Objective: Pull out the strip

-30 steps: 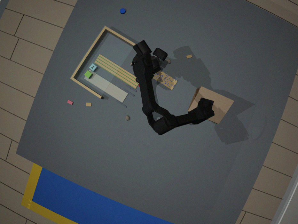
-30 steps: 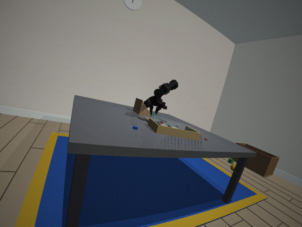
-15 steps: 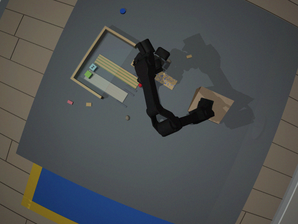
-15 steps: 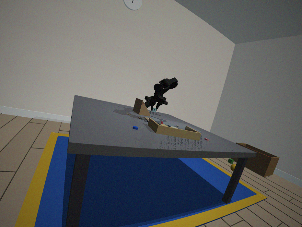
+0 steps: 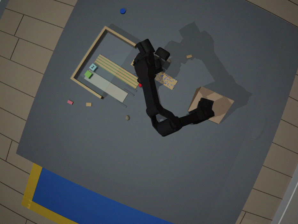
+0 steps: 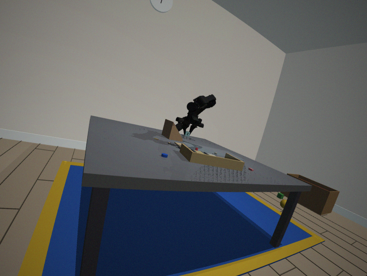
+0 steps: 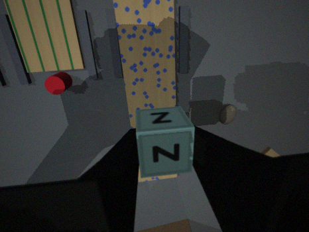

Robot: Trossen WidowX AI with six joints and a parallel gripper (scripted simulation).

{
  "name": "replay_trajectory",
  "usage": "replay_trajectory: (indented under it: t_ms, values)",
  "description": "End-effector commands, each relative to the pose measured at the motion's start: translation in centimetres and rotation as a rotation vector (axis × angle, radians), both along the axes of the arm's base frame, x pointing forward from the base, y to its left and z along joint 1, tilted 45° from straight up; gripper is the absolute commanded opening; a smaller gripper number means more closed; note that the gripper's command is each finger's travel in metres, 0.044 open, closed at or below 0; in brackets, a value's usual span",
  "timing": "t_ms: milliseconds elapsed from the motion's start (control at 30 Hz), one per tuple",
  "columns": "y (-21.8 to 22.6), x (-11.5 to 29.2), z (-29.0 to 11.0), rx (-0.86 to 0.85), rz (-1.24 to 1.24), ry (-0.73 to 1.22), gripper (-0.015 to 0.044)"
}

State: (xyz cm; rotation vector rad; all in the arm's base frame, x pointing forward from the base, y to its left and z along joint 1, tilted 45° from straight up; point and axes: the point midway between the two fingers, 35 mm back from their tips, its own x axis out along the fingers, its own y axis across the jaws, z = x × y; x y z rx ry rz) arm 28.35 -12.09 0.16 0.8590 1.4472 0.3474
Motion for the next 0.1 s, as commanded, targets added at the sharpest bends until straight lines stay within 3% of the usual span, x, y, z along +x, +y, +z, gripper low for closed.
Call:
replay_trajectory:
  t_ms: [0,67]
  values:
    - [0.03,-0.05,-0.04,-0.003,0.007,0.001,0.0]
    - [0.03,-0.05,-0.04,-0.003,0.007,0.001,0.0]
